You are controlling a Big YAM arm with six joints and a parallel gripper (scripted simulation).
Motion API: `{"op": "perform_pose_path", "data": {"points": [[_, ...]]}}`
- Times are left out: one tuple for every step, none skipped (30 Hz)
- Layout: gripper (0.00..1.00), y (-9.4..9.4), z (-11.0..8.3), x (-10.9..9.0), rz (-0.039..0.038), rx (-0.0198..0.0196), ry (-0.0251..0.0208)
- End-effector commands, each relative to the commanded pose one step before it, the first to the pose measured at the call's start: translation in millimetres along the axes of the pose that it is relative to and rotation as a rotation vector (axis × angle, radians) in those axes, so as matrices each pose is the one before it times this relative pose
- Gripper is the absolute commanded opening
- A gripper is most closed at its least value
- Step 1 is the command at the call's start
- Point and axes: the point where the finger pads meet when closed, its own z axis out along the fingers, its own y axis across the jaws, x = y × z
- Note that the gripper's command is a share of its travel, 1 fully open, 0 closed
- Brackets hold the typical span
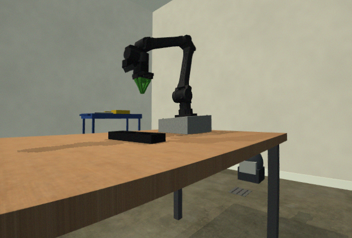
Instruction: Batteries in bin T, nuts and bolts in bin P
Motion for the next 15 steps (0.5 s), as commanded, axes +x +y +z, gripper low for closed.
{"op": "perform_pose_path", "data": {"points": [[0.08, 2.94, 0.69, -0.88, 0.00618, 0.00121, -0.01863], [0.08, 0.0, 0.0, 0.0, 0.0, 0.0, 0.0], [0.08, 0.0, 0.0, 0.0, 0.0, 0.0, 0.0], [0.08, -1.29, 11.3, -4.79, -0.06657, 0.00079, 0.01535], [0.08, -1.01, 6.66, -5.11, -0.04646, 0.00004, 0.00036], [0.08, -1.18, 6.67, -5.05, -0.04665, -0.00022, 0.00035], [0.08, -1.47, 6.67, -4.98, -0.0076, -0.00035, 0.00032], [0.08, -1.24, 6.65, -5.02, 0.00235, 0.00001, 0.00028], [0.08, -1.53, 1.6, -11.63, 0.00104, 0.0017, -0.01482], [0.08, -3.2, -5.77, -21.43, 0.0026, 0.00435, -0.03717], [0.08, 0.52, 6.52, -5.91, -0.00252, -0.00006, -0.00153], [0.08, 0.58, 7.15, -5.03, -0.00242, -0.00027, 0.00038], [0.08, -0.21, 7.2, -4.9, -0.00042, -0.00008, 0.00055], [0.08, -1.1, 7.25, -4.75, 0.00179, 0.00012, 0.00073], [0.08, -1.39, 7.26, -4.69, 0.00247, 0.00018, 0.00078]]}}
